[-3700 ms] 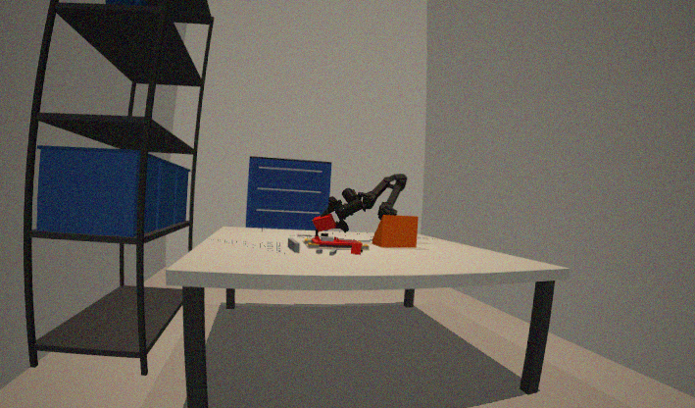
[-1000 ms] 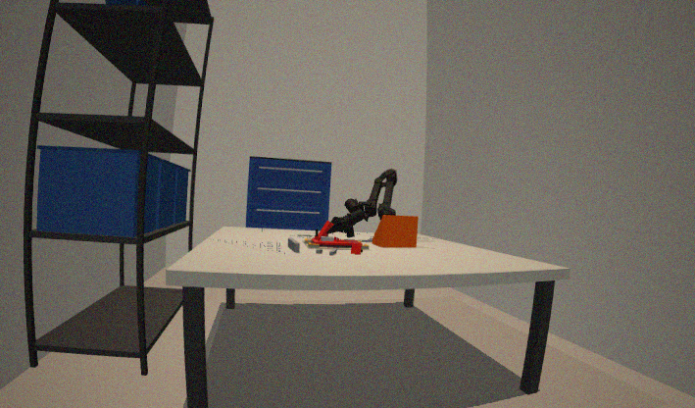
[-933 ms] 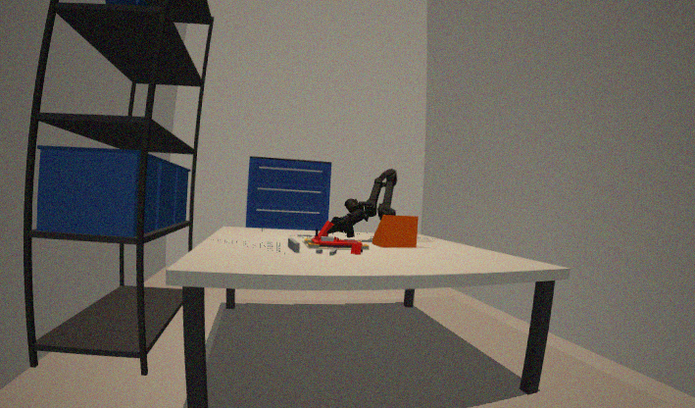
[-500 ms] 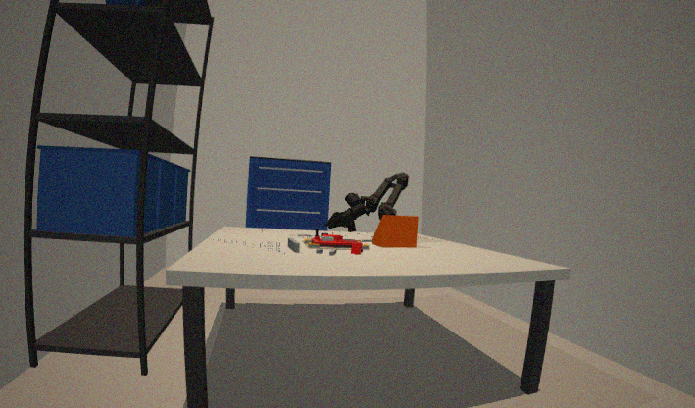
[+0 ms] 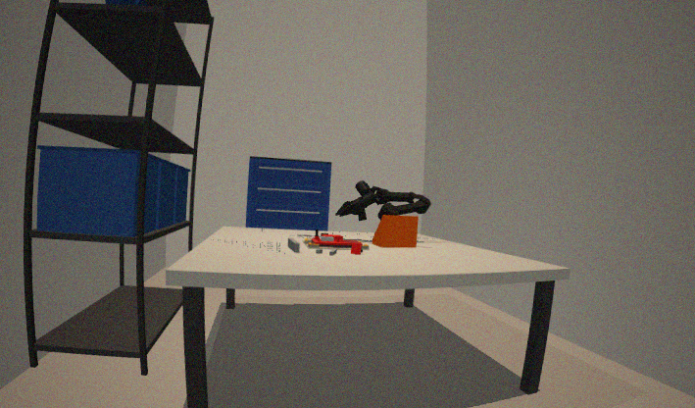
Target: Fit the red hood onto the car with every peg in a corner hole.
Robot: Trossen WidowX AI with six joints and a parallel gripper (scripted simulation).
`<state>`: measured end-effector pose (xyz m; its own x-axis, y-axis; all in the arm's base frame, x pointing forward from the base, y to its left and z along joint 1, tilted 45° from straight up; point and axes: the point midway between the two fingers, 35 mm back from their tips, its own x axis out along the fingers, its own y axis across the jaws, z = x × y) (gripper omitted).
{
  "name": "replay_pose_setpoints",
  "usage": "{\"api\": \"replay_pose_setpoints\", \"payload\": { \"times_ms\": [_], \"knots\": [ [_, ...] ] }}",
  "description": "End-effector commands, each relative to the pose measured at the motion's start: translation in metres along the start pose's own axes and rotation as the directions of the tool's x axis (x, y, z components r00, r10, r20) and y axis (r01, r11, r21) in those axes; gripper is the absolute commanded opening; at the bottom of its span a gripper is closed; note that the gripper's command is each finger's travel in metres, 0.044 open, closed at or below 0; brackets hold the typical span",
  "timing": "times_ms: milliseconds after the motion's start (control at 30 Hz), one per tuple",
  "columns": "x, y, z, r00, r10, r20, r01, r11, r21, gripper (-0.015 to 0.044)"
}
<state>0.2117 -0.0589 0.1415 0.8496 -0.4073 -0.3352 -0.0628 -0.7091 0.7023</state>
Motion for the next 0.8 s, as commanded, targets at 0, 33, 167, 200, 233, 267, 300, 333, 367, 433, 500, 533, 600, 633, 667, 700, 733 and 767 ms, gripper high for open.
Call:
{"api": "replay_pose_setpoints", "payload": {
  "times_ms": [0, 33, 167, 200, 233, 267, 300, 333, 367, 433, 500, 533, 600, 633, 667, 700, 733, 767],
  "knots": [
    [0.0029, -0.0008, 0.0011, 1.0, -0.004, 0.008, 0.004, 1.0, -0.007, 0.044],
    [0.0029, -0.0008, 0.0011, 1.0, -0.004, 0.008, 0.004, 1.0, -0.007, 0.044],
    [0.0029, -0.0008, 0.0011, 1.0, -0.004, 0.008, 0.004, 1.0, -0.007, 0.044],
    [0.0029, -0.0008, 0.0011, 1.0, -0.004, 0.008, 0.004, 1.0, -0.007, 0.044],
    [0.0029, -0.0008, 0.0011, 1.0, -0.004, 0.008, 0.004, 1.0, -0.007, 0.044],
    [0.0029, -0.0008, 0.0011, 1.0, -0.004, 0.008, 0.004, 1.0, -0.007, 0.044],
    [0.0029, -0.0008, 0.0011, 1.0, -0.004, 0.008, 0.004, 1.0, -0.007, 0.044],
    [0.0029, -0.0008, 0.0011, 1.0, -0.004, 0.008, 0.004, 1.0, -0.007, 0.044],
    [0.0029, -0.0008, 0.0011, 1.0, -0.004, 0.008, 0.004, 1.0, -0.007, 0.0414],
    [0.0029, -0.0008, 0.0011, 1.0, -0.004, 0.008, 0.004, 1.0, -0.007, 0.0361],
    [0.0029, -0.0008, 0.0011, 1.0, -0.004, 0.008, 0.004, 1.0, -0.007, 0.0309],
    [0.0029, -0.0008, 0.0011, 1.0, -0.004, 0.008, 0.004, 1.0, -0.007, 0.0282],
    [0.0036, -0.0005, 0.0018, 0.999, -0.016, 0.035, 0.019, 0.997, -0.075, 0.0335],
    [0.0045, -0.0001, 0.0025, 0.997, -0.031, 0.068, 0.042, 0.986, -0.159, 0.0361],
    [0.0056, 0.0004, 0.0033, 0.993, -0.049, 0.11, 0.076, 0.963, -0.259, 0.0387],
    [0.0068, 0.0009, 0.004, 0.986, -0.065, 0.151, 0.116, 0.927, -0.356, 0.0414],
    [0.008, 0.0014, 0.0047, 0.978, -0.08, 0.192, 0.16, 0.88, -0.446, 0.044],
    [0.0093, 0.0019, 0.0053, 0.968, -0.094, 0.233, 0.207, 0.822, -0.53, 0.044]
  ]
}}
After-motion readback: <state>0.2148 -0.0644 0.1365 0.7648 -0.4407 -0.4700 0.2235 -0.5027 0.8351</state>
